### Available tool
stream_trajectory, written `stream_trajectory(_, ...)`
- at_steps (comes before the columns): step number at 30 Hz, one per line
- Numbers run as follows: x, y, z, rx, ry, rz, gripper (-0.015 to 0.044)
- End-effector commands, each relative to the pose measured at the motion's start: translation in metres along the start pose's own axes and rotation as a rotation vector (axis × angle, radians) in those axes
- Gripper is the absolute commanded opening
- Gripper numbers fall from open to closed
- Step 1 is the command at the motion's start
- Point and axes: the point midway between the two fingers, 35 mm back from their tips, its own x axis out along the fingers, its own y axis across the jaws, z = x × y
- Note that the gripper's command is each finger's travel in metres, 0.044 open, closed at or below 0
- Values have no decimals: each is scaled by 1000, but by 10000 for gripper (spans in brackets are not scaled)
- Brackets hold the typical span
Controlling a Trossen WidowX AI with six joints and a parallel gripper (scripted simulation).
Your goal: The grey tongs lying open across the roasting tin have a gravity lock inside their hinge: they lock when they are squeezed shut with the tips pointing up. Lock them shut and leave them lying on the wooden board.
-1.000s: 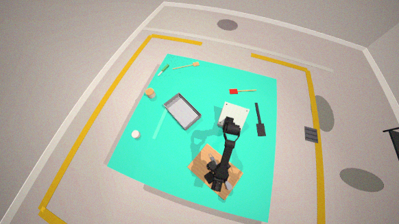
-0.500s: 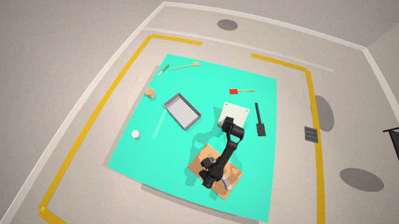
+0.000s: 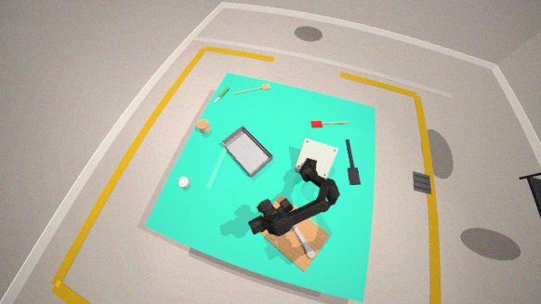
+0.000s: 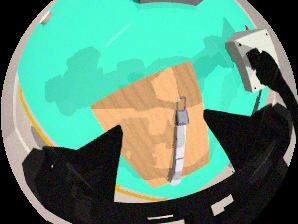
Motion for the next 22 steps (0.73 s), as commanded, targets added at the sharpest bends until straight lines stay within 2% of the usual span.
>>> stream_trajectory(1,-24,1,13,3,21,52,440)
stream_trajectory(7,-35,1,17,9,20,85,440)
stream_trajectory(12,-63,-3,13,36,-58,176,440)
stream_trajectory(22,-65,-4,12,37,-64,182,440)
